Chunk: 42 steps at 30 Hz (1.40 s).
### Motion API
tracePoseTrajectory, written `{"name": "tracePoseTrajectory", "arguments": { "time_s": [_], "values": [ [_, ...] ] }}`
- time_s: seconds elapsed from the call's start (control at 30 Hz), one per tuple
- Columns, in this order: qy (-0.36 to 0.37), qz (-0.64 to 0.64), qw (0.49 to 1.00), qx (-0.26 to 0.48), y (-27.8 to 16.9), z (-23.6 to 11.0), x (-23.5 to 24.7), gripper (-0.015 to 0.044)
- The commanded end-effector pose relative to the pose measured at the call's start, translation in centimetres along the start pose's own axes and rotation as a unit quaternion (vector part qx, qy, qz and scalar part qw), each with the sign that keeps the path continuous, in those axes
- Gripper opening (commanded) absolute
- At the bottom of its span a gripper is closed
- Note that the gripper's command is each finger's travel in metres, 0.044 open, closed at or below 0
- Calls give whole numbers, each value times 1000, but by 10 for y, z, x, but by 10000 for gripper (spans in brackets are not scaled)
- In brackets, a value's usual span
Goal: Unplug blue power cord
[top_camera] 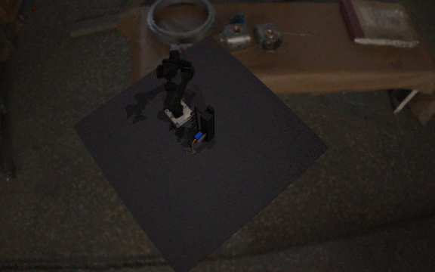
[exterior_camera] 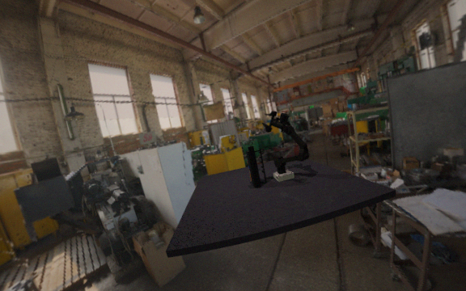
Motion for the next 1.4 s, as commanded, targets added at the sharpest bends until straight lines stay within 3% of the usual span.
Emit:
{"name": "tracePoseTrajectory", "arguments": {
  "time_s": [0.0, 0.27, 0.53, 0.8, 1.03, 1.37],
  "values": [
    [-5, 0, 1000, 0, 1, 2, -1, 374],
    [-245, -10, 969, 42, 14, 86, -57, 164],
    [-494, -72, 855, 141, -11, 147, -145, 160],
    [-688, -165, 659, 255, -61, 163, -237, 160],
    [-782, -254, 455, 342, -109, 146, -303, 160],
    [-784, -256, 449, 344, -110, 145, -304, 160]
  ]
}}
Point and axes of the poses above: the point midway between the two fingers, 35 mm back from their tips, its own z axis out along the fingers, its own x axis across the jaws, y = z × x, the point moved 10 cm from there along -z, back along the fingers, and after that the axes turned 2 degrees about z, right-handed, at the moved point
